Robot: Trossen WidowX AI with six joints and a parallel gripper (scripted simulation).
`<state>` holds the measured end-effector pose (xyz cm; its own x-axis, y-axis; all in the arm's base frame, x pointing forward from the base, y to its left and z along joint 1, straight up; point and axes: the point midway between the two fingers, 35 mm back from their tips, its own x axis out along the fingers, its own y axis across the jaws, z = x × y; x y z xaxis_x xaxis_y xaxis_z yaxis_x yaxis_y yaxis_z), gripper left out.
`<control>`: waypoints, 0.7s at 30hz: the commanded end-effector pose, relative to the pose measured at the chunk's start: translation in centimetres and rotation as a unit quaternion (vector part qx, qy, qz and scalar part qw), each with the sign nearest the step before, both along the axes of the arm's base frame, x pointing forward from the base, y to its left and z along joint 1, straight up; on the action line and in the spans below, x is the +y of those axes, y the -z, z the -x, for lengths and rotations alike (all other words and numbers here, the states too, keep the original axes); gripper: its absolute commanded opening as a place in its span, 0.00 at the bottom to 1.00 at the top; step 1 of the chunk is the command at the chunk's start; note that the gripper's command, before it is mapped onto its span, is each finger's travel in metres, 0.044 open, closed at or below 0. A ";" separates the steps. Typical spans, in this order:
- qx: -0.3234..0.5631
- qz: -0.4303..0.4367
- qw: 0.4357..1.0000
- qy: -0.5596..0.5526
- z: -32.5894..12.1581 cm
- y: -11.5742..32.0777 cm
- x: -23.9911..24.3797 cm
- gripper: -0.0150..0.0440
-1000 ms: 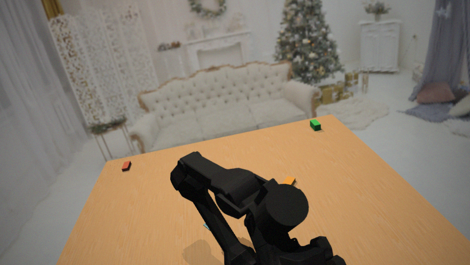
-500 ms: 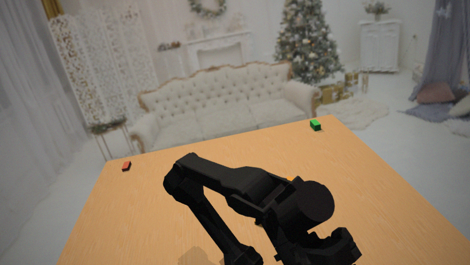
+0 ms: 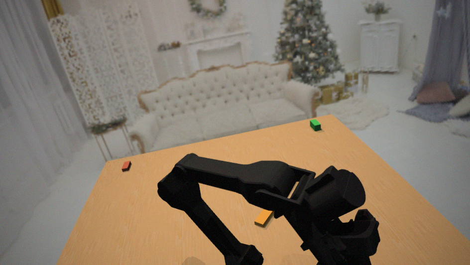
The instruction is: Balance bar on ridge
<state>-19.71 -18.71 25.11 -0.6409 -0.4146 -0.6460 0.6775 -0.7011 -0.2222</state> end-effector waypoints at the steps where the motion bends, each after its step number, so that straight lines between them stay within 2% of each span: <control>1: -0.013 -0.003 0.999 -0.030 -1.0 0.0 -1.6 0.79; 21: -0.076 -0.037 0.983 -0.164 -7.8 1.9 -7.9 0.79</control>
<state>-13.02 -25.77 23.14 -0.4073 -0.5190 -0.7515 0.8744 -0.4590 -0.1570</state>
